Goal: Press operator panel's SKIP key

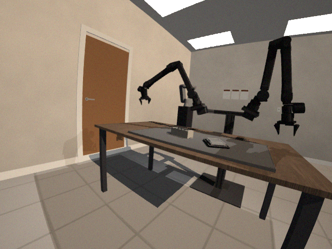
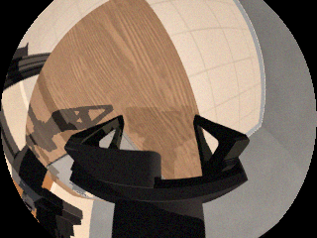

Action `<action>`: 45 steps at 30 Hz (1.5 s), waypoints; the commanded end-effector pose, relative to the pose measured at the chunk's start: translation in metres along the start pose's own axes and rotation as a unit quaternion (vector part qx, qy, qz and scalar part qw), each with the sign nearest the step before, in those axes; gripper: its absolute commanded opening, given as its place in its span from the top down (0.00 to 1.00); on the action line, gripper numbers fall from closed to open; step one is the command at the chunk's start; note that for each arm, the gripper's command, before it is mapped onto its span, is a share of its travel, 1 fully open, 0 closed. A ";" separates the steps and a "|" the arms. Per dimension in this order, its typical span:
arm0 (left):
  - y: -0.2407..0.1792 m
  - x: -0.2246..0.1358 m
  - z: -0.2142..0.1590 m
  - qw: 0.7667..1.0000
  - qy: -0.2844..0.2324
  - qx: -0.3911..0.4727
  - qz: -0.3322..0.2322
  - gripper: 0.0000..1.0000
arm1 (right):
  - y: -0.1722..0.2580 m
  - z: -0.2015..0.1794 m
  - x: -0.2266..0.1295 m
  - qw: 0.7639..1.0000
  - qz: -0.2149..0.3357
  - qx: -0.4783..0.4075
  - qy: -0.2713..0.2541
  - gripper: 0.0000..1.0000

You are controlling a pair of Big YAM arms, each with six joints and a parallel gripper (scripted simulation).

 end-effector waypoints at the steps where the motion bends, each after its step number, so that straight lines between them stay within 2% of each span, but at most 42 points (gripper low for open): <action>1: -0.004 0.000 0.001 1.000 -0.002 0.000 -0.005 0.00 | -0.002 0.012 -0.011 1.000 0.003 0.007 -0.014 0.00; 18: -0.004 0.000 0.001 1.000 -0.002 0.000 -0.005 0.00 | -0.002 0.012 -0.011 1.000 0.003 0.007 -0.014 0.00; 22: -0.013 -0.004 -0.011 0.999 0.006 0.050 -0.018 0.00 | 0.001 0.002 -0.024 0.999 0.015 -0.022 -0.025 0.00; 26: -0.022 -0.010 -0.045 0.988 0.028 0.146 -0.037 0.00 | 0.004 -0.022 -0.031 0.997 0.032 -0.065 -0.039 0.00; 32: -0.030 -0.032 -0.126 0.937 0.078 0.330 -0.088 0.00 | 0.010 -0.088 -0.050 0.985 0.077 -0.141 -0.065 0.00; 34: -0.030 -0.032 -0.126 0.937 0.078 0.330 -0.088 0.00 | 0.010 -0.088 -0.050 0.985 0.077 -0.141 -0.065 0.00; 41: -0.010 -0.074 -0.220 0.821 0.133 0.531 -0.161 0.00 | 0.019 -0.184 -0.076 0.952 0.142 -0.250 -0.102 0.00; 45: 0.015 -0.104 -0.266 0.736 0.160 0.625 -0.205 0.00 | 0.025 -0.245 -0.093 0.923 0.183 -0.316 -0.124 0.00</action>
Point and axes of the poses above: on each arm, the point where the finger pads meet when closed, its own x axis out along the fingers, its own y axis across the jaws, z = x × y, the point moved 2 cm from there along -x, back along the fingers, and after that the axes turned 11 degrees about -x, right-handed, at the moved point
